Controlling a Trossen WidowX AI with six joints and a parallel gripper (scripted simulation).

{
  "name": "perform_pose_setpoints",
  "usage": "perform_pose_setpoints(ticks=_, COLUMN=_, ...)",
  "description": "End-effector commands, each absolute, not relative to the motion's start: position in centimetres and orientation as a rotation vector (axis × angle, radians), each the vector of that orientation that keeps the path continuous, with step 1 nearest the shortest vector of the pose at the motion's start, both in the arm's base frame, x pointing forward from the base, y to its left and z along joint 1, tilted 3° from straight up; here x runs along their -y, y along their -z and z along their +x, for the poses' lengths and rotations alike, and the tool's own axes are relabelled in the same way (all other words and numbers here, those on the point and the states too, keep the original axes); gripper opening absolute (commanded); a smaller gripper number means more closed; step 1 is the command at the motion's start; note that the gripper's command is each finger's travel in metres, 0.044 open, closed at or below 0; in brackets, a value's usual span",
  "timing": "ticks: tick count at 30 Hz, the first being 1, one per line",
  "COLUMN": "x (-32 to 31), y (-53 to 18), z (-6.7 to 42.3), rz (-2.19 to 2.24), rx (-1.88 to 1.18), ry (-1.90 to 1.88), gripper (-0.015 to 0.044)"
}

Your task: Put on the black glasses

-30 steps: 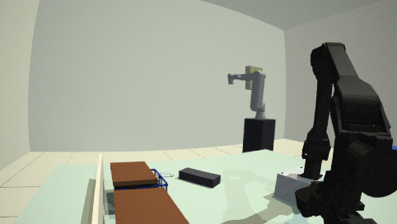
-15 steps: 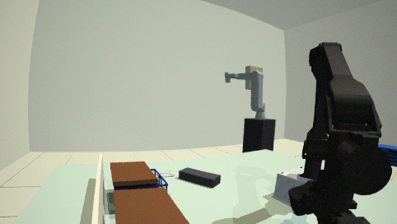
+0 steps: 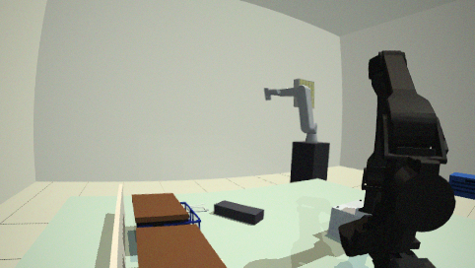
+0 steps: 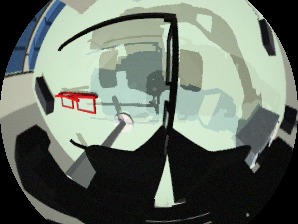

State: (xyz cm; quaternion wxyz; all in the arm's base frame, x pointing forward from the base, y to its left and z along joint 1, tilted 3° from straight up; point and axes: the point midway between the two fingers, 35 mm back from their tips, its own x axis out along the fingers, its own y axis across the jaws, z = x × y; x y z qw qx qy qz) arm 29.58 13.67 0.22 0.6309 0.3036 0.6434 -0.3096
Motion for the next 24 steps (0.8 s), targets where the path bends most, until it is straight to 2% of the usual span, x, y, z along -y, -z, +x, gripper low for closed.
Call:
perform_pose_setpoints(ticks=1, x=-13.58, y=-0.36, z=29.71, rz=0.691, rx=-1.464, ry=0.703, gripper=0.0)
perform_pose_setpoints(ticks=24, x=-14.14, y=-1.07, z=29.37, rz=0.692, rx=-1.464, ry=0.703, gripper=0.0)
